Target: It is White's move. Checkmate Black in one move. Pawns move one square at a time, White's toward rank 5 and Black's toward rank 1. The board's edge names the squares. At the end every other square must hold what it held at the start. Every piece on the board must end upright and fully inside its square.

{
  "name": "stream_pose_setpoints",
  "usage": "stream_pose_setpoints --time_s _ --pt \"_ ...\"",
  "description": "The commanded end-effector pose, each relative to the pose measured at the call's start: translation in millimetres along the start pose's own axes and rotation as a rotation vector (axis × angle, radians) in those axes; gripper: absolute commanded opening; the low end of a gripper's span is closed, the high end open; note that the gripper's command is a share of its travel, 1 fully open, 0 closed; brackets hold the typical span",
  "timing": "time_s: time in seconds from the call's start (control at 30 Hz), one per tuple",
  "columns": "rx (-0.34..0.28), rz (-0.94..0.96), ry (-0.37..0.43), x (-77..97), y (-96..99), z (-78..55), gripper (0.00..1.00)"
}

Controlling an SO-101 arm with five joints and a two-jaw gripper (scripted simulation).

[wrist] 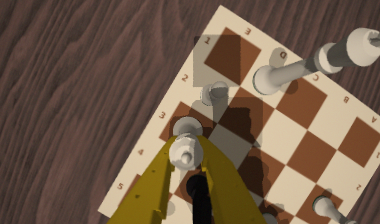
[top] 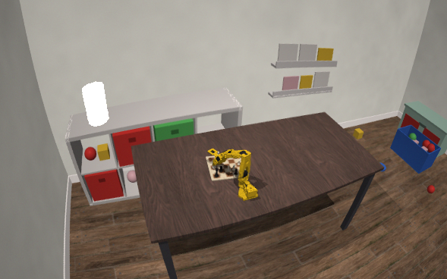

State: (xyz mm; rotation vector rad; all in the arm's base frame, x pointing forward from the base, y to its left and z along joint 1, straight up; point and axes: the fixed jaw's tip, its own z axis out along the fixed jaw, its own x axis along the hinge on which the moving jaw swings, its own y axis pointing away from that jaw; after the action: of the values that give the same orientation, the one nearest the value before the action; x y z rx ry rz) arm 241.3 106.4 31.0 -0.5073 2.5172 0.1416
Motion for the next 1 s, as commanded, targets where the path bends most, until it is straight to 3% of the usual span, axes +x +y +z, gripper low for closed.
stream_pose_setpoints --time_s 0.0,0.97 --pt "-0.004 -0.004 0.030 7.3 1.7 2.3 0.00" --pt "-0.004 -0.004 0.030 7.3 1.8 2.3 0.12"
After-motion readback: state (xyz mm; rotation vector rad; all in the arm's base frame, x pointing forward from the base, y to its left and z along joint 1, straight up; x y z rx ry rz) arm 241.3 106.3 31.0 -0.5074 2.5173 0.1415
